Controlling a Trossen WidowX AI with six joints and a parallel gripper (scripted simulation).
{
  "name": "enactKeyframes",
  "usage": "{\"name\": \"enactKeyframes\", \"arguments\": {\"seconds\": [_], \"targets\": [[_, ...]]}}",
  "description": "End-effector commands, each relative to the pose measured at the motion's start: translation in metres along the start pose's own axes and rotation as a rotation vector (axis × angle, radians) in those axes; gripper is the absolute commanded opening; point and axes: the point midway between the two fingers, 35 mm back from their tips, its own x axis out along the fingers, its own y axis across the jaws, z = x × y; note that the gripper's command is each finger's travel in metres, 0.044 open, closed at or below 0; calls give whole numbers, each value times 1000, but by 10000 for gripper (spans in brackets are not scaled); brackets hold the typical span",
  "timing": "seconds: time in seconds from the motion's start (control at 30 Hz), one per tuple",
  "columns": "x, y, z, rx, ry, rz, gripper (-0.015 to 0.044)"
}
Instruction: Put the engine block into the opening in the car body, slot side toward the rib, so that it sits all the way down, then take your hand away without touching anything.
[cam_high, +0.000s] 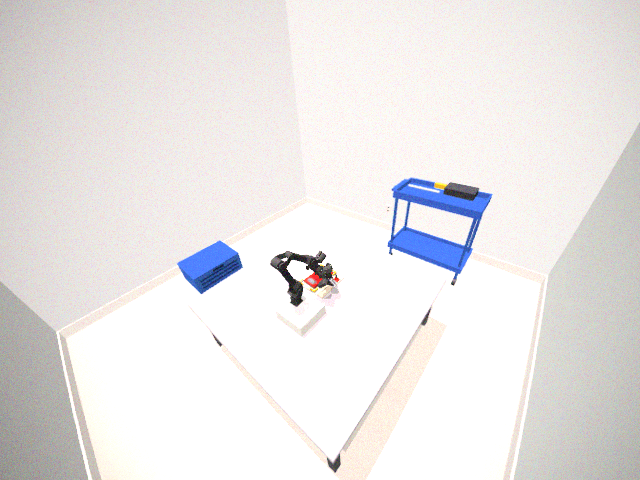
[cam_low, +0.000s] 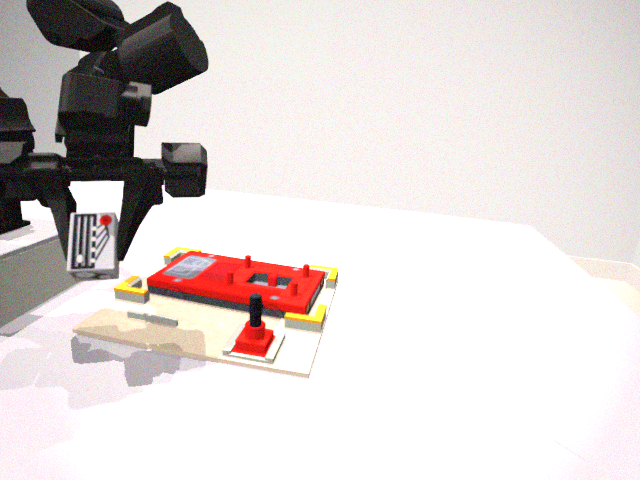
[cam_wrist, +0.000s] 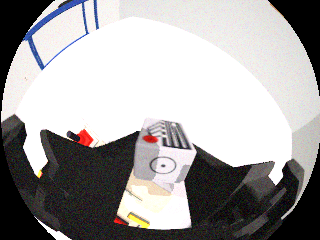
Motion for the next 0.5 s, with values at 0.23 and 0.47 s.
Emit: {"name": "enactKeyframes", "arguments": {"seconds": [0.23, 0.47], "targets": [[14, -2, -13, 1, -1, -9, 0], [21, -3, -20, 1, 0, -9, 0]]}}
